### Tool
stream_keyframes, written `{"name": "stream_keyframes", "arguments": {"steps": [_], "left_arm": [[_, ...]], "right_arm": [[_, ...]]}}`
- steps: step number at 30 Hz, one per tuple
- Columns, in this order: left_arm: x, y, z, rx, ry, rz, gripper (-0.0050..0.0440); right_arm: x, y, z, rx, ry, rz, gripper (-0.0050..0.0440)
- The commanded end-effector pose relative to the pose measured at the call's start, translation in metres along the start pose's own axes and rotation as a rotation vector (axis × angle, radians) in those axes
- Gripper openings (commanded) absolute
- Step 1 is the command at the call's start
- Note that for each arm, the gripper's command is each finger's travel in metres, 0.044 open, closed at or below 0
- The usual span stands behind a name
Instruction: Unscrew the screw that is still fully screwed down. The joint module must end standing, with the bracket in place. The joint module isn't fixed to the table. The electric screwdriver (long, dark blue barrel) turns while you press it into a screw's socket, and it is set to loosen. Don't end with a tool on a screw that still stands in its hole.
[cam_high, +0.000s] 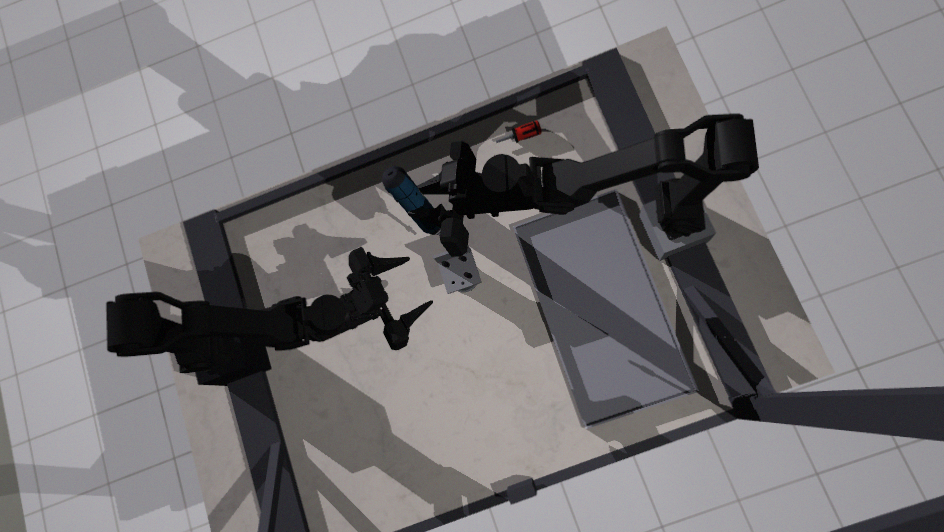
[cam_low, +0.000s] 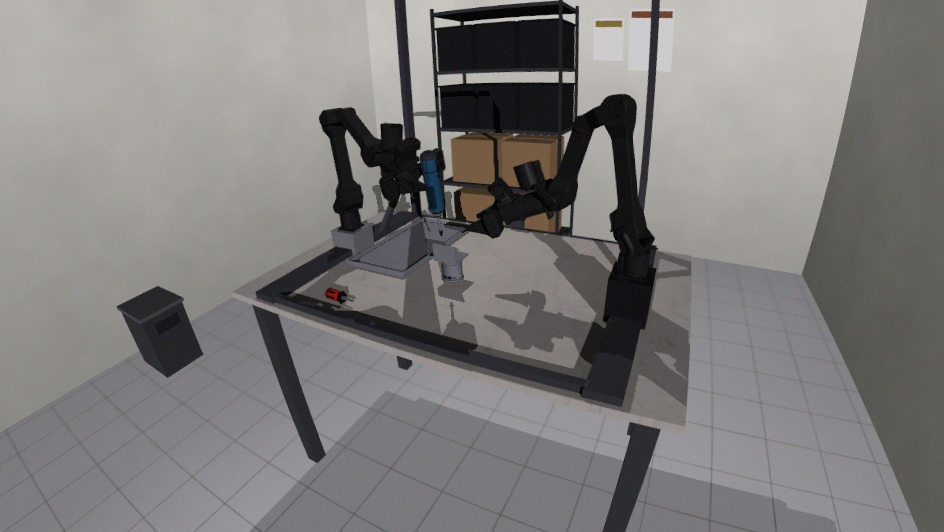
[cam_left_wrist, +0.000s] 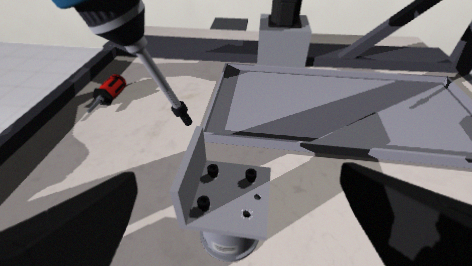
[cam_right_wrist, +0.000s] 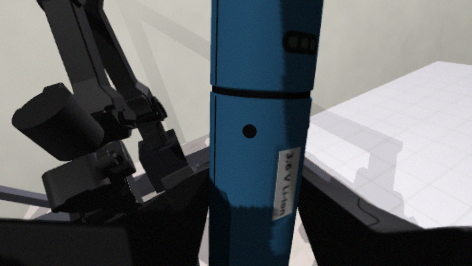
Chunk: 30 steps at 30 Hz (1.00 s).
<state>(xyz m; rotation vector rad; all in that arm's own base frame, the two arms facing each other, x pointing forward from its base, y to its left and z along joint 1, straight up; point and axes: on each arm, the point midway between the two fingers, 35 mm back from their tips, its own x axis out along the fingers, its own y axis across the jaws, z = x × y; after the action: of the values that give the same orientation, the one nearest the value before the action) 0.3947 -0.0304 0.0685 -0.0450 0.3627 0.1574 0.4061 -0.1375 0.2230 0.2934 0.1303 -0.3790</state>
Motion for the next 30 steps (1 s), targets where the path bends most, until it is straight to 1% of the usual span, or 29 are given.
{"name": "stream_keyframes", "arguments": {"steps": [1,3,4,6,8,13,17,18,20,24,30], "left_arm": [[-0.009,0.002,0.019,0.015,0.028,-0.047,0.044],[-0.009,0.002,0.019,0.015,0.028,-0.047,0.044],[-0.011,0.004,0.014,0.03,0.067,-0.052,0.044],[-0.016,0.007,0.016,0.045,0.097,-0.069,0.044],[-0.02,0.009,0.013,0.059,0.137,-0.081,0.044],[-0.026,0.012,0.018,0.076,0.172,-0.109,0.044],[-0.03,0.014,0.023,0.084,0.185,-0.128,0.044],[-0.031,0.014,0.024,0.086,0.188,-0.132,0.044],[-0.031,0.014,0.024,0.086,0.188,-0.132,0.044],[-0.034,0.015,0.029,0.094,0.199,-0.149,0.044],[-0.036,0.016,0.031,0.098,0.206,-0.159,0.044]], "right_arm": [[0.012,-0.033,0.024,0.165,0.004,-0.089,0.0161],[0.012,-0.033,0.024,0.165,0.004,-0.089,0.0161],[0.013,-0.045,0.022,0.217,0.019,-0.123,0.0161],[0.015,-0.072,0.016,0.342,0.052,-0.203,0.0161],[0.015,-0.092,0.009,0.448,0.079,-0.269,0.0161],[0.009,-0.131,-0.015,0.687,0.141,-0.424,0.0161],[-0.001,-0.158,-0.035,0.879,0.177,-0.563,0.0161],[-0.005,-0.164,-0.041,0.927,0.184,-0.6,0.0161],[-0.005,-0.164,-0.041,0.927,0.184,-0.6,0.0161],[-0.025,-0.188,-0.068,1.157,0.209,-0.786,0.0161],[-0.055,-0.209,-0.096,1.411,0.2,-1.028,0.0161]]}}
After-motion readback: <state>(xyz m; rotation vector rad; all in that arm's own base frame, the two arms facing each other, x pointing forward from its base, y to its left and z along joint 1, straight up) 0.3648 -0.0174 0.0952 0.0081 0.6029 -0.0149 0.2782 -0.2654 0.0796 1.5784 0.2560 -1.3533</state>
